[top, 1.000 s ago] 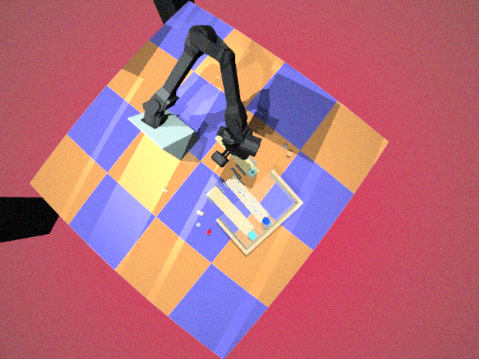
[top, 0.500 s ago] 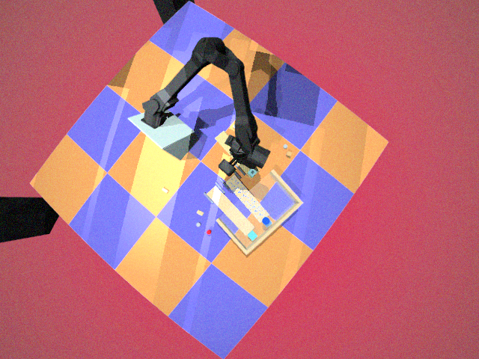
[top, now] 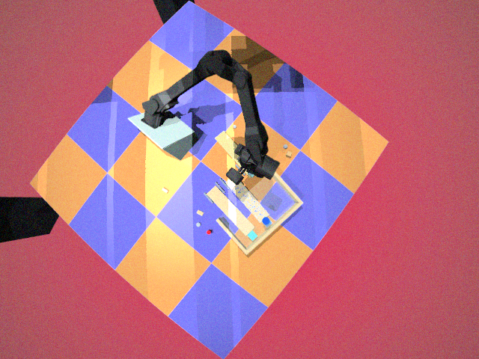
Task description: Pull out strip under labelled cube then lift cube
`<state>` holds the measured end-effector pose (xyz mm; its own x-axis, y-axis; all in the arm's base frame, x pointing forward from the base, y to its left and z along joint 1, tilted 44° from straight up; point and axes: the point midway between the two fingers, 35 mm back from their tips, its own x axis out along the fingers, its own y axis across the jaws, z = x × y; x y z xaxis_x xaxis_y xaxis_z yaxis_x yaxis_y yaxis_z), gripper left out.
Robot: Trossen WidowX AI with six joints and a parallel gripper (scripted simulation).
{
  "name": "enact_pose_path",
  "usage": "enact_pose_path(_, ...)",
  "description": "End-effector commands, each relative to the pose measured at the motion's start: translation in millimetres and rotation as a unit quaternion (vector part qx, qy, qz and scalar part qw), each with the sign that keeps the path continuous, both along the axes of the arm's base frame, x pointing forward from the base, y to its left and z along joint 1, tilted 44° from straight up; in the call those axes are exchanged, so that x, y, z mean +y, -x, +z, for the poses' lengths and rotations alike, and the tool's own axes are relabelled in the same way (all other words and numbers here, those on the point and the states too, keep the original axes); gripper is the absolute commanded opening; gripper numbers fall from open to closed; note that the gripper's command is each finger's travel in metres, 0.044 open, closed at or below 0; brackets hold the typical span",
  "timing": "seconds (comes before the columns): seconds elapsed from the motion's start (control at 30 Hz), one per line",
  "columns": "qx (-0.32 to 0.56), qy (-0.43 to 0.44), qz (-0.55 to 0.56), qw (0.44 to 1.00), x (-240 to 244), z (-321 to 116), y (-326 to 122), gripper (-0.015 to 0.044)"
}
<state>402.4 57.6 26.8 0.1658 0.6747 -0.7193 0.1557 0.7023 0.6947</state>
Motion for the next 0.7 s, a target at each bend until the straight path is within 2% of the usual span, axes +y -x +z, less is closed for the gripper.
enact_pose_path(0.0, -0.004, -0.001, 0.000, 1.000, -6.9, 2.5, -14.3, 0.0440)
enact_pose_path(0.3, -0.005, -0.001, 0.000, 1.000, -16.0, 5.5, -33.9, 0.0440)
enact_pose_path(0.53, -0.005, -0.001, 0.000, 1.000, -10.3, -0.7, -35.8, 0.0256)
enact_pose_path(0.67, -0.005, -0.001, 0.000, 1.000, -6.0, -5.4, -37.2, 0.0250)
